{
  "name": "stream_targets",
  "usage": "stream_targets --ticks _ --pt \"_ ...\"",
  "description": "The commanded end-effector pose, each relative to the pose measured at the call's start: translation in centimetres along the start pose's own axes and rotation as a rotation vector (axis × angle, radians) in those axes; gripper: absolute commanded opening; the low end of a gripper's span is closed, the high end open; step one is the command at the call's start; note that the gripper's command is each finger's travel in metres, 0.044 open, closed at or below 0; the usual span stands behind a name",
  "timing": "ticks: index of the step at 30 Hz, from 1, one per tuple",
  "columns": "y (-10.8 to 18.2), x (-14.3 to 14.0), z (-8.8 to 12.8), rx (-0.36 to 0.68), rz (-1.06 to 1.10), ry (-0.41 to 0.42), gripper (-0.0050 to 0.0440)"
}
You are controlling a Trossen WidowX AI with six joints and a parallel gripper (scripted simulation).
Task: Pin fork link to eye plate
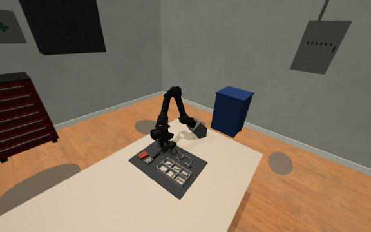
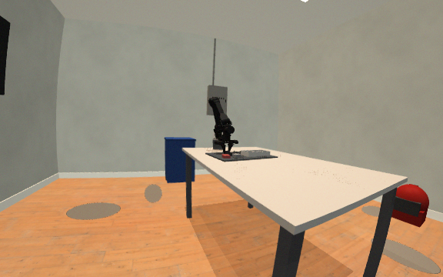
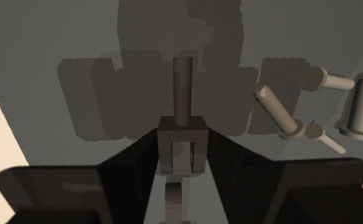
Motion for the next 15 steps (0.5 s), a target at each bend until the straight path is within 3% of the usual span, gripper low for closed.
stream_targets --ticks 1,15 --pt "-0.2 0.56 -0.11 -0.012 -0.016 -0.028 0.0128" --pt "-0.14 0.37 -0.08 -0.012 -0.016 -0.028 0.0128"
Point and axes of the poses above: the point midway between the two fingers, 35 mm back from their tips, its own z axis back along the fingers, its own x axis across the jaws, y = z × x, the point moved 5 cm from there along z, back along the fingers, and after that the axes turned 1 degree about z, right-handed, at the moved point
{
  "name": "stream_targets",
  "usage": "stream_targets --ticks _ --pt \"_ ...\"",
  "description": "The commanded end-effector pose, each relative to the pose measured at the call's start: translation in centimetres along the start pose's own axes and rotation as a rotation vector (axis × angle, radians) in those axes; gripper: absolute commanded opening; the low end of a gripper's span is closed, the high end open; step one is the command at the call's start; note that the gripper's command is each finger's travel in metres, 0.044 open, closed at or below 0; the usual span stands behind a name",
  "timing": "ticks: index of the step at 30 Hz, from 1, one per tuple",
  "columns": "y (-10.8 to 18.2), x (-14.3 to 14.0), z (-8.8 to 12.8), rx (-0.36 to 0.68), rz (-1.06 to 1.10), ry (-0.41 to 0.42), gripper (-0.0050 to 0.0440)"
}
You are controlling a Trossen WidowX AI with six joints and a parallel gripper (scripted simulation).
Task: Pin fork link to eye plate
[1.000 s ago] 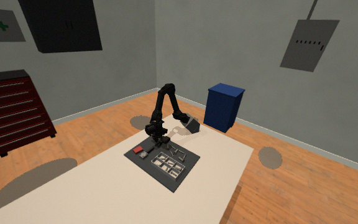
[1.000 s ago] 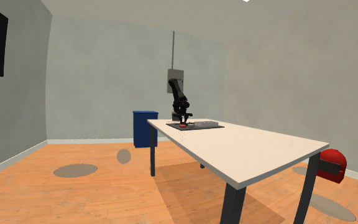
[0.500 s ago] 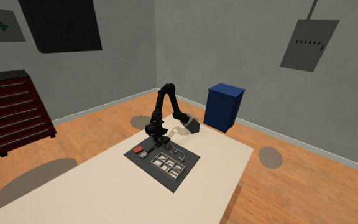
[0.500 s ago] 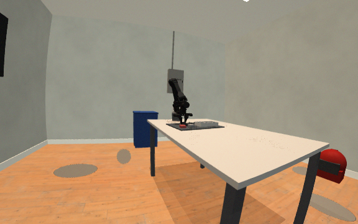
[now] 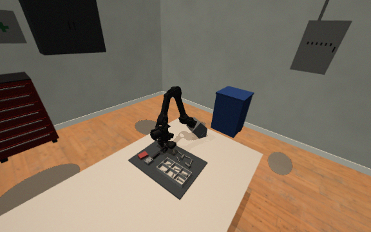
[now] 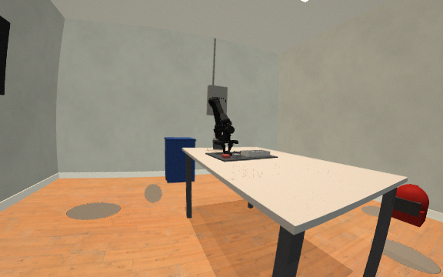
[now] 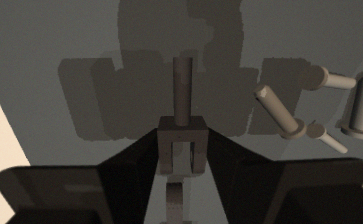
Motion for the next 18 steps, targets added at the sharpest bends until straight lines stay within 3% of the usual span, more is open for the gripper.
stream_targets --ticks 1,18 --pt "-0.15 0.38 -0.09 -0.011 -0.009 -0.025 0.0128" --pt "-0.2 0.53 -0.11 -0.011 -0.009 -0.025 0.0128"
Point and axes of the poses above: the point midway between the two fingers, 35 mm back from their tips, its own z axis back along the fingers, its own x axis across the jaws, y = z × x, the point moved 5 cm from there along z, back along the fingers, and after that the axes turned 1 degree about z, right-handed, at the moved point
